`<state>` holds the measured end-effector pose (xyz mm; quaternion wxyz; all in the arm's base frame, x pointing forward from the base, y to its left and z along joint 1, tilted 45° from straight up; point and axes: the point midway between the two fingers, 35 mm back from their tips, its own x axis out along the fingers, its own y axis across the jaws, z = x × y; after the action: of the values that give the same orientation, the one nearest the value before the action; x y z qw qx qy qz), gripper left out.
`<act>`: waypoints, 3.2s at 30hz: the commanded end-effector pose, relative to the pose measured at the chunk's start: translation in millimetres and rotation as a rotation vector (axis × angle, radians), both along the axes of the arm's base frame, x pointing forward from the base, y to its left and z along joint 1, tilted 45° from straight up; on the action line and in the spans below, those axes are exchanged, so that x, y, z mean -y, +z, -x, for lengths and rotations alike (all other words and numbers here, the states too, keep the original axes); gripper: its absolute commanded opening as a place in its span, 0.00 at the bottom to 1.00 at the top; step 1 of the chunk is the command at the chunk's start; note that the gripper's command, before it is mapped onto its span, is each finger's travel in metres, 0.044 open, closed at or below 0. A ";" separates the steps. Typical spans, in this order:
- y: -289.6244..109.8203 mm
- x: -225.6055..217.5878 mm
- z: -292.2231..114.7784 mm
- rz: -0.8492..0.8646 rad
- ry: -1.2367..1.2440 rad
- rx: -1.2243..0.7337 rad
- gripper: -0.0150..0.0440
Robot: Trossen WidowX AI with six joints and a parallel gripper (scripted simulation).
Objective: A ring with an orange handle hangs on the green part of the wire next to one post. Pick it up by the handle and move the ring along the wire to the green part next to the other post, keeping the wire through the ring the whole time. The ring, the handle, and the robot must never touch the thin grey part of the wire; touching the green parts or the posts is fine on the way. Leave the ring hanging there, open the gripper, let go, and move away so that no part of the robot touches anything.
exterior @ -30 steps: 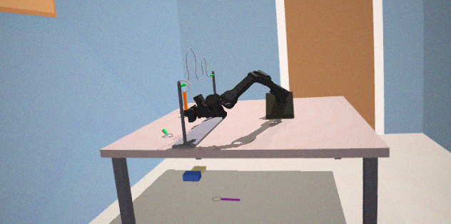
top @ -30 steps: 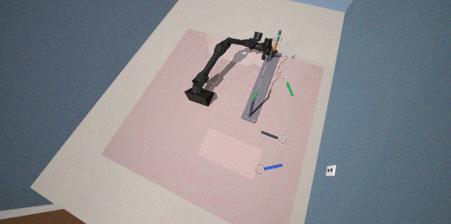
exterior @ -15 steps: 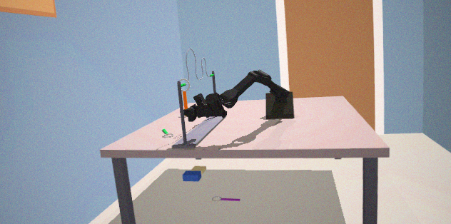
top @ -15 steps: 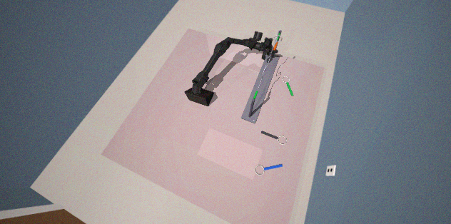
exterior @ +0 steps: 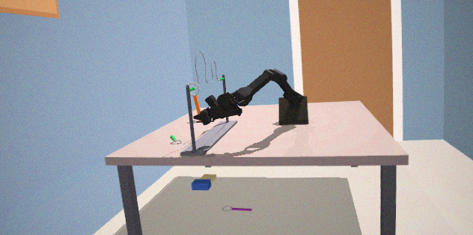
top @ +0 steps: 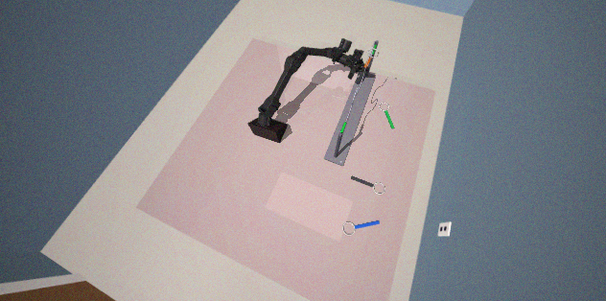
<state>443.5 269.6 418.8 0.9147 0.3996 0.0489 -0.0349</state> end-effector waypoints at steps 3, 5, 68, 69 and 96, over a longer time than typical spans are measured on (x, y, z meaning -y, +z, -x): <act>-1.5 7.0 16.2 -0.015 0.082 -0.079 0.00; -2.1 8.7 20.3 -0.017 0.105 -0.102 0.00; -61.2 142.7 63.2 0.814 0.127 -0.461 0.00; -61.0 145.7 63.6 0.834 0.124 -0.465 0.00; -36.2 216.0 73.0 1.340 0.035 -0.571 0.00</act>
<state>372.7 63.9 375.6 0.9240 -0.2430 0.2631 -0.1342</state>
